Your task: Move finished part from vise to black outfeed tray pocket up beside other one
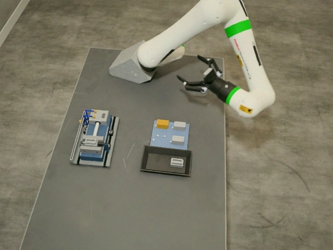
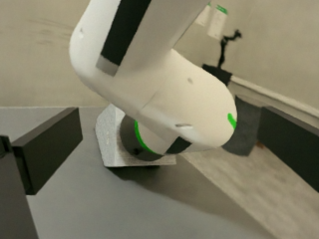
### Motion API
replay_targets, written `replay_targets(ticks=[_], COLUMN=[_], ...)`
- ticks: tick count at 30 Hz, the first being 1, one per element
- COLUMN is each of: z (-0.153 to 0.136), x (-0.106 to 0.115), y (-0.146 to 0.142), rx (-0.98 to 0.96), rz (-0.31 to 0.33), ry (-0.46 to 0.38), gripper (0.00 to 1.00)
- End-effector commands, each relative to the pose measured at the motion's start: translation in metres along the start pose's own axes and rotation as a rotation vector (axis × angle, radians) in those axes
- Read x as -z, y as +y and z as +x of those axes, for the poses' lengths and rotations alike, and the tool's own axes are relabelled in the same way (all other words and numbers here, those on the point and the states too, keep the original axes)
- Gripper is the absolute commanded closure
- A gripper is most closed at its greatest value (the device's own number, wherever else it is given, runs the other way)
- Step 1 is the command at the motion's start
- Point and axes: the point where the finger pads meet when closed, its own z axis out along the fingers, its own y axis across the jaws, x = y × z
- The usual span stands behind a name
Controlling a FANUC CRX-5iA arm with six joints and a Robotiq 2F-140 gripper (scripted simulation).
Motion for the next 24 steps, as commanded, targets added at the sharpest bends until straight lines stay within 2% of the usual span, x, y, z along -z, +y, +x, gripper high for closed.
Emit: replay_targets(ticks=[1, 4, 6, 7, 16, 18, 19, 24], z=[0.002, 0.007, 0.007, 0.009, 0.016, 0.016, 0.019, 0.023], x=[-0.002, -0.007, -0.008, -0.01, -0.018, -0.018, -0.021, -0.026], y=[-0.019, -0.047, -0.05, -0.061, -0.109, -0.109, -0.126, -0.153], rx=[-0.063, -0.165, -0.179, -0.217, -0.397, -0.397, -0.46, -0.559], rz=[-0.055, -0.139, -0.151, -0.182, -0.33, -0.33, -0.382, -0.464], ry=[-0.033, -0.081, -0.088, -0.106, -0.19, -0.19, -0.22, -0.266], gripper=[0.0, 0.0, 0.0, 0.0, 0.0, 0.0, 0.0, 0.0])
